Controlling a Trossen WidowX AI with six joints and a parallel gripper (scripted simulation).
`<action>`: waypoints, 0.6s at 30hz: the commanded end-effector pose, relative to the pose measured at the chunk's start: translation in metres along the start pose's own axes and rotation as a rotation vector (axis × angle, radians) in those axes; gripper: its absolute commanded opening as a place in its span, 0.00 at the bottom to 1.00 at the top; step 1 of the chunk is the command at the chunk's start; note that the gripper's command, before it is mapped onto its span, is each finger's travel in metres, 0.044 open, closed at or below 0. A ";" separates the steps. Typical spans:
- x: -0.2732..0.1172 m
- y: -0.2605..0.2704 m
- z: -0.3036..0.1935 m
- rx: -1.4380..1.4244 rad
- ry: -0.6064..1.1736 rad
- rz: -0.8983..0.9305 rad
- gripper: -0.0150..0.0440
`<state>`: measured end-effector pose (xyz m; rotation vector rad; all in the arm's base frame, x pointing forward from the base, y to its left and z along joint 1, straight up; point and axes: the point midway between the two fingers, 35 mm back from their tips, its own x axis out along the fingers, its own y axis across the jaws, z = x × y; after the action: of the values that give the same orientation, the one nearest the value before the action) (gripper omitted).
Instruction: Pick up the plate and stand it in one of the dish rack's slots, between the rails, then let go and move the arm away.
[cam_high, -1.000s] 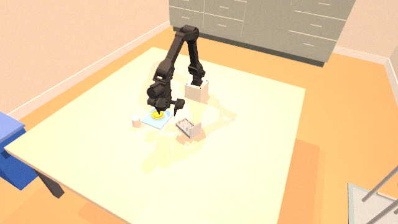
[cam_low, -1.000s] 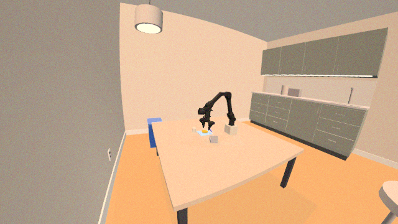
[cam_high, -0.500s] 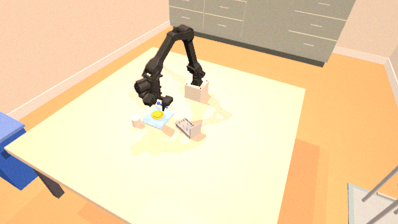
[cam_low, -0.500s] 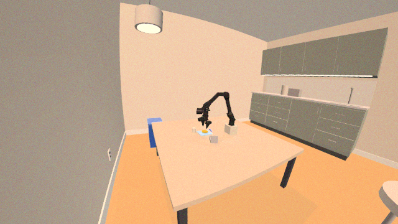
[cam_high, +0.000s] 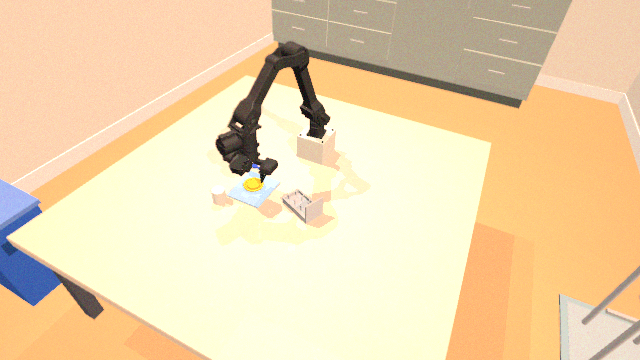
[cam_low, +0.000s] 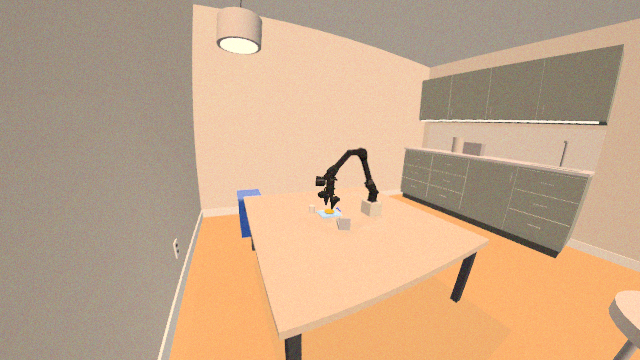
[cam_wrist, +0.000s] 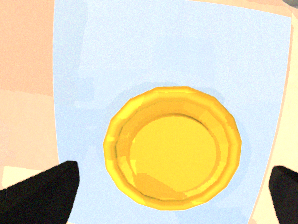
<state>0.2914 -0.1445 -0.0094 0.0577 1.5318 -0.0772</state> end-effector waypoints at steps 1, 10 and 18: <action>0.011 0.001 -0.003 -0.005 0.012 0.002 0.93; 0.026 0.001 -0.005 -0.005 0.013 0.002 0.93; 0.039 0.001 -0.006 -0.005 0.013 0.002 0.93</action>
<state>0.2906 -0.1449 -0.0388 0.0577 1.5322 -0.0772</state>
